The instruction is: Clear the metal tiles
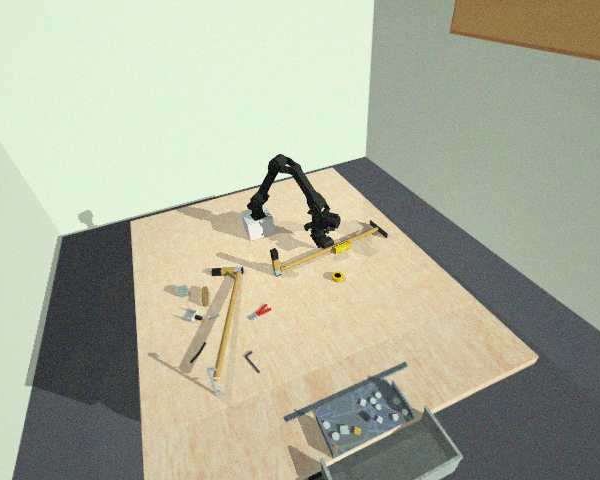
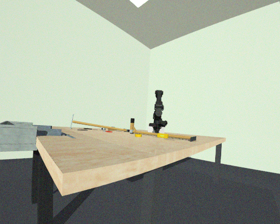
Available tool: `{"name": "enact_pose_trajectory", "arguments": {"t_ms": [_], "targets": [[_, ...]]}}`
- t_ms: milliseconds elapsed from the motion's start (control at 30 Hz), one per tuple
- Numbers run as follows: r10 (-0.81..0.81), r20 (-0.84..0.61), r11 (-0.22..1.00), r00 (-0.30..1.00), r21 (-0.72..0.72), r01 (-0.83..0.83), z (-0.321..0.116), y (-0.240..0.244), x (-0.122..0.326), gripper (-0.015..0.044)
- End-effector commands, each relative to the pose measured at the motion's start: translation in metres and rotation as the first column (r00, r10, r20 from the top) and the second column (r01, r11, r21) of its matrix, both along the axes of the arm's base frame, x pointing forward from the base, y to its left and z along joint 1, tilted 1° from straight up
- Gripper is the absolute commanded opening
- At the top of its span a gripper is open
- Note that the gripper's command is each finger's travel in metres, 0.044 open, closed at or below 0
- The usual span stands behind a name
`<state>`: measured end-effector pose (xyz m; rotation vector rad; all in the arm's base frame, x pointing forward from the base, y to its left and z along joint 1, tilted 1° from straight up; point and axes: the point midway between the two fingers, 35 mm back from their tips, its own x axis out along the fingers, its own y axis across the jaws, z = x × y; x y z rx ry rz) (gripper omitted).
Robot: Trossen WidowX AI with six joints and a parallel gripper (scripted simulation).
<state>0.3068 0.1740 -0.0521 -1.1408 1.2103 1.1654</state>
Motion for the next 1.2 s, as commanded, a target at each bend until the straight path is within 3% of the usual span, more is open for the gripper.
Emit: {"name": "enact_pose_trajectory", "arguments": {"t_ms": [0,1167], "targets": [[0.005,0.003,1.000,1.000,0.002,-0.005,0.001,0.001,0.006,0.0000],[0.005,0.006,1.000,1.000,0.002,-0.005,0.003,0.002,0.041,0.0000]]}}
